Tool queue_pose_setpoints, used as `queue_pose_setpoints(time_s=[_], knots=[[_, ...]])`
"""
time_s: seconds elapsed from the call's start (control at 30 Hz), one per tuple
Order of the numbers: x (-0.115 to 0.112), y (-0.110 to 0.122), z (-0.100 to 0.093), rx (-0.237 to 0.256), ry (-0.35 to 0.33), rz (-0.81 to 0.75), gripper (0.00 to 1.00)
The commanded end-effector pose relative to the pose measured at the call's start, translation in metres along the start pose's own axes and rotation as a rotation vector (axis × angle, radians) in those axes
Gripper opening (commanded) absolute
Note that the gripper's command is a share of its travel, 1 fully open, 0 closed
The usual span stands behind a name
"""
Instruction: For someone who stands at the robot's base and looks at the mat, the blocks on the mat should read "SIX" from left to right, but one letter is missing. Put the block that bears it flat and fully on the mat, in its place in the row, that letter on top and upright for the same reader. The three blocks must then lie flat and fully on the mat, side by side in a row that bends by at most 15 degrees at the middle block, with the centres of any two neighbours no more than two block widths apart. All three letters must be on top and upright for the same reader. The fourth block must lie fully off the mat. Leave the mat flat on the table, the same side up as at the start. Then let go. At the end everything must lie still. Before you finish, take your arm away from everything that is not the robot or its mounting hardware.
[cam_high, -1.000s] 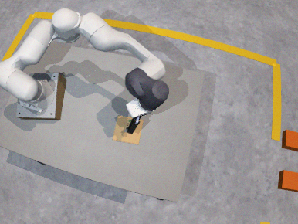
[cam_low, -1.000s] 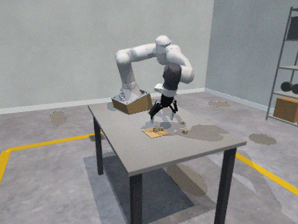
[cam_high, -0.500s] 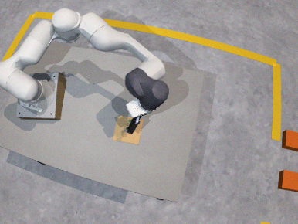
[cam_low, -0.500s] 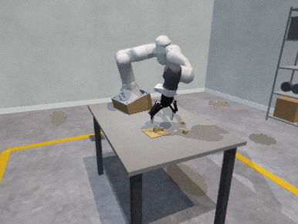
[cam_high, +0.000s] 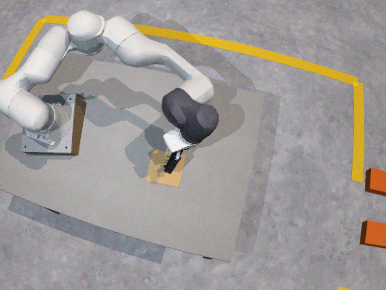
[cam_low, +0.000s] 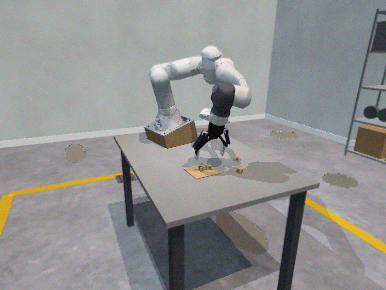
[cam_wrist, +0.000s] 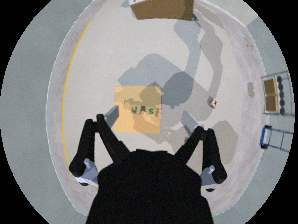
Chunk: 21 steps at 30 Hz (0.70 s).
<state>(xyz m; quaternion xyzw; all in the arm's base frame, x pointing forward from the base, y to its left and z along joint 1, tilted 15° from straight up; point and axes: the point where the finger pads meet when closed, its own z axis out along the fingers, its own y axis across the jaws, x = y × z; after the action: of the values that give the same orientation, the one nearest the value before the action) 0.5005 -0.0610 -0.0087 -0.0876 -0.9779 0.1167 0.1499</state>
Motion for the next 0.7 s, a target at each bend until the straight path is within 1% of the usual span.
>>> queue_pose_setpoints(time_s=[0.0, 0.1, 0.67], knots=[[0.001, -0.014, 0.001, -0.002, 0.000, 0.005, 1.00], [0.003, -0.035, 0.002, -0.003, 0.000, 0.004, 1.00], [0.003, -0.038, 0.002, -0.003, 0.000, 0.004, 1.00]])
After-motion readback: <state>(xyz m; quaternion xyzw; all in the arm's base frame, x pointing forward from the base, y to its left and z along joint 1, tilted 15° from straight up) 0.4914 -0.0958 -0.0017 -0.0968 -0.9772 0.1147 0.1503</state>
